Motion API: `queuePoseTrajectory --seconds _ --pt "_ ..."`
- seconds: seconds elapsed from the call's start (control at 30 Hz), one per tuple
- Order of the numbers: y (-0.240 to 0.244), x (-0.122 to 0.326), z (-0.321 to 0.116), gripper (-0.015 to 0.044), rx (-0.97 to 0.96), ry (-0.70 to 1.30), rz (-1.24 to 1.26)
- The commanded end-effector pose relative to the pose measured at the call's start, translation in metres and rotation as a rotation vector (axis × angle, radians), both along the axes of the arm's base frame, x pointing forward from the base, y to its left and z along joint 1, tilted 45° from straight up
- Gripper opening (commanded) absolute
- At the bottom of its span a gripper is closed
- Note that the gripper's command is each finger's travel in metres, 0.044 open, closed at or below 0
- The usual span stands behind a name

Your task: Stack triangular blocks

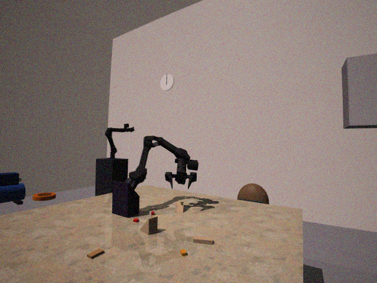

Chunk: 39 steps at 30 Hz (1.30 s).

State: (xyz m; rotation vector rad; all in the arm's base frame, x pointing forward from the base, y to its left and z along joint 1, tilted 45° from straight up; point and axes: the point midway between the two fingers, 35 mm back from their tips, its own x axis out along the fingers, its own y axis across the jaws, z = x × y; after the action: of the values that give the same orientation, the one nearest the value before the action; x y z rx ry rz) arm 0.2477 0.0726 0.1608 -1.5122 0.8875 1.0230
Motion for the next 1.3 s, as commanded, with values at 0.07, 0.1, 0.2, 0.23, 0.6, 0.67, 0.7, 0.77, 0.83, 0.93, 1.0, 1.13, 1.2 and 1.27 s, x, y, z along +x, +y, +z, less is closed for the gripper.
queuePoseTrajectory --seconds 0.07,0.1,0.2,0.23,0.6,0.67,0.7,0.77,0.83,0.93,1.0,1.13,1.2,1.27 --pt "0.048 -0.007 0.016 0.044 0.017 0.01 0.007" --pt "0.059 -0.01 0.019 0.044 0.021 0.013 0.008" --pt "0.093 -0.024 0.029 0.044 0.031 0.018 0.013" --pt "0.104 -0.03 0.032 0.044 0.033 0.019 0.015" --pt "0.124 -0.027 0.009 0.044 0.037 0.02 0.018" --pt "0.125 -0.02 -0.007 0.044 0.036 0.02 0.018" --pt "0.125 -0.018 -0.015 0.044 0.035 0.02 0.018" --pt "0.125 -0.012 -0.031 0.044 0.035 0.02 0.018" --pt "0.123 -0.008 -0.047 0.044 0.034 0.021 0.018" --pt "0.122 -0.005 -0.058 0.044 0.033 0.021 0.018" --pt "0.122 -0.005 -0.058 0.044 0.033 0.021 0.018" --pt "0.122 -0.005 -0.058 0.044 0.033 0.021 0.018" --pt "0.122 -0.005 -0.058 0.044 0.033 0.021 0.018" --pt "0.122 -0.005 -0.058 0.044 0.033 0.021 0.018"
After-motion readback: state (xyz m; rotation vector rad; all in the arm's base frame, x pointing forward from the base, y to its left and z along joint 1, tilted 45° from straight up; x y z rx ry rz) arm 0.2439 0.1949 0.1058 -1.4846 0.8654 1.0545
